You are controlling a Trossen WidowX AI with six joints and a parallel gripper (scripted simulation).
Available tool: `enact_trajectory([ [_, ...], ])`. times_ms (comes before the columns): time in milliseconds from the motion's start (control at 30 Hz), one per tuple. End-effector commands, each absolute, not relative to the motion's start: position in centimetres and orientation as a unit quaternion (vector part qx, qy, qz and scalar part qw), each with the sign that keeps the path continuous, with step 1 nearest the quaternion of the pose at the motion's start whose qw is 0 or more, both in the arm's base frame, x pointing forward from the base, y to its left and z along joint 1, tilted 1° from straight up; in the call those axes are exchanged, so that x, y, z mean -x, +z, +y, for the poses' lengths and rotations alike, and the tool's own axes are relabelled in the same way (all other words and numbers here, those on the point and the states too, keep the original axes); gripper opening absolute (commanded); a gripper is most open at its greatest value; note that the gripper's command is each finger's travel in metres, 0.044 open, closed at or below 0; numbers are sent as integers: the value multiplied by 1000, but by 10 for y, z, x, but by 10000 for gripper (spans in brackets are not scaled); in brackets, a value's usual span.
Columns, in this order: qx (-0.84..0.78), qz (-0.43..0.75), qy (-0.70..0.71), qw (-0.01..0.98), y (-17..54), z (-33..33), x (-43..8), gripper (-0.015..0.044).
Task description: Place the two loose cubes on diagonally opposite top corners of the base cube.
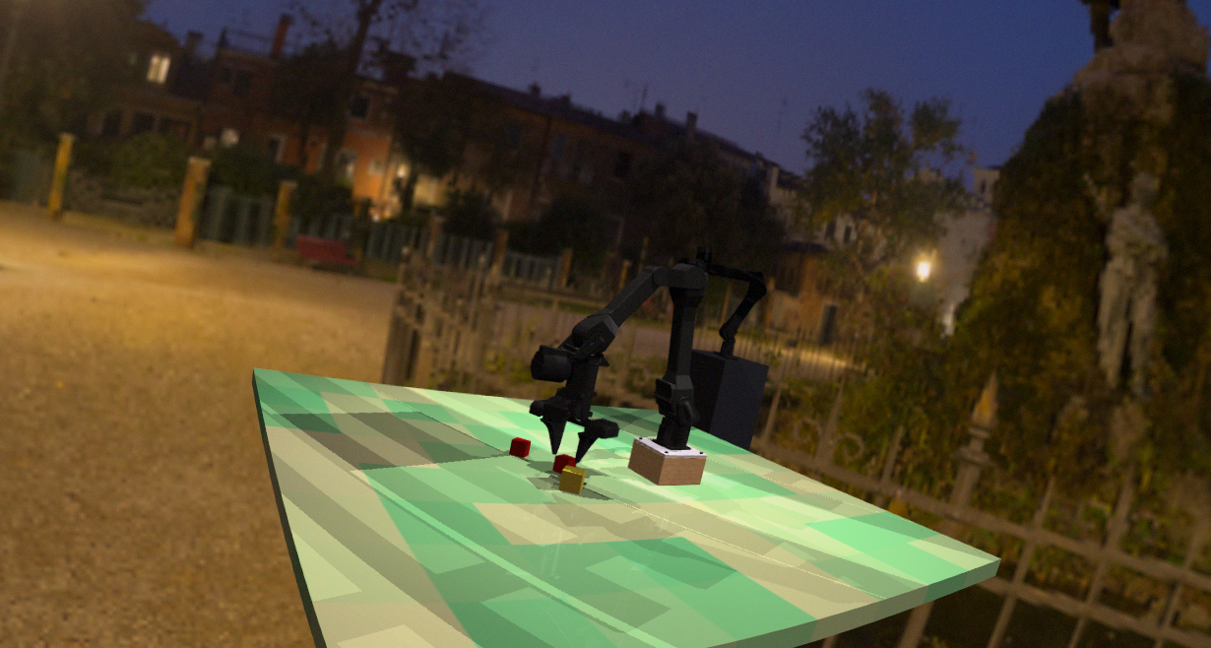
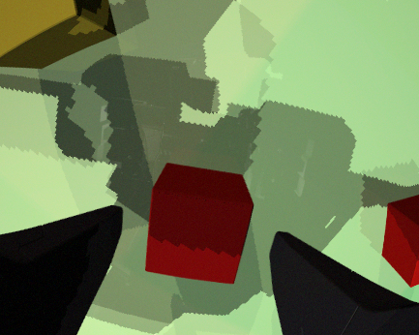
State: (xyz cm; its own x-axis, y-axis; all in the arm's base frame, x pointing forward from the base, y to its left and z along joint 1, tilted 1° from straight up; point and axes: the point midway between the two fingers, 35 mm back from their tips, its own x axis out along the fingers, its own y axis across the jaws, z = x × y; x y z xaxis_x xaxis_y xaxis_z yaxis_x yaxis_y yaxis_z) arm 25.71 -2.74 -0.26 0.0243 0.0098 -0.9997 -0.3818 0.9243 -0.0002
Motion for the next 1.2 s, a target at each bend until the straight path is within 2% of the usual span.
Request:
enact_trajectory([
  [0, 138, 686, 140, 701, -11, -28, -256, 265],
  [167, 138, 686, 140, 701, -17, -28, -255, 265],
  [367, 138, 686, 140, 701, -17, -28, -255, 108],
  [1167, 138, 686, 140, 701, 41, -28, -261, 105],
])
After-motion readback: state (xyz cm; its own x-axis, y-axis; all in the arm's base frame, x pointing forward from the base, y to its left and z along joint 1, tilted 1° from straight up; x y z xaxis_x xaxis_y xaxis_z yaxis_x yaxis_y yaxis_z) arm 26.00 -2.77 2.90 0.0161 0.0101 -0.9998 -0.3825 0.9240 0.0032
